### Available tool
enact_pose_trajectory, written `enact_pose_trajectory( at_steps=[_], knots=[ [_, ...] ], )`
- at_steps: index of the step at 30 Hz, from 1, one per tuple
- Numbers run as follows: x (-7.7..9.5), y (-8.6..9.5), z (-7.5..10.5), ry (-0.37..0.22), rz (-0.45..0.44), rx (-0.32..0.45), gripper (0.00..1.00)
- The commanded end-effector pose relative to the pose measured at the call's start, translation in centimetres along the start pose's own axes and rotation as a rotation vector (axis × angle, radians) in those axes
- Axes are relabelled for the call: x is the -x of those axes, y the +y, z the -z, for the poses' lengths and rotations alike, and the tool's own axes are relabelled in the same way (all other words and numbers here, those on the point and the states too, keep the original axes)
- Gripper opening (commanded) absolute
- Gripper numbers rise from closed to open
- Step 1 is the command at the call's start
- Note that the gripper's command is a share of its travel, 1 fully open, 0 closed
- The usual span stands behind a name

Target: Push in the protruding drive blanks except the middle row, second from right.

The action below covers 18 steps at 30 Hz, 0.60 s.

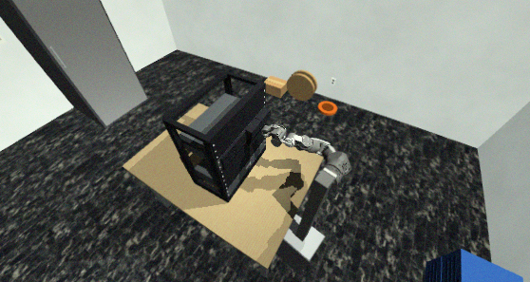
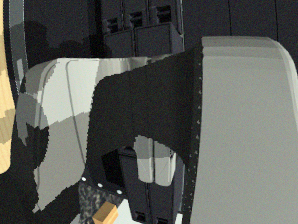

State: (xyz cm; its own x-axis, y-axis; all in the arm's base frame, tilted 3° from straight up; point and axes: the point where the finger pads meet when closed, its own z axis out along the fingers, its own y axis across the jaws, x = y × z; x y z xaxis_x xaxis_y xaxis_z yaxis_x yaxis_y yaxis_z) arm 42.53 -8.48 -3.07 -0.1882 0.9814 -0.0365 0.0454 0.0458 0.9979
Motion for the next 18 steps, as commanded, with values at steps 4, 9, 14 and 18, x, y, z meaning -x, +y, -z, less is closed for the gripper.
enact_pose_trajectory(
  at_steps=[4,9,14,18],
  knots=[
    [-0.2,0.5,-2.6,0.014,0.017,0.019,0.00],
    [-0.3,0.6,-3.1,0.015,0.017,0.023,0.00],
    [-0.3,0.6,-3.1,0.015,0.017,0.023,0.00],
    [-0.3,0.6,-3.1,0.015,0.017,0.023,0.00]
  ],
)
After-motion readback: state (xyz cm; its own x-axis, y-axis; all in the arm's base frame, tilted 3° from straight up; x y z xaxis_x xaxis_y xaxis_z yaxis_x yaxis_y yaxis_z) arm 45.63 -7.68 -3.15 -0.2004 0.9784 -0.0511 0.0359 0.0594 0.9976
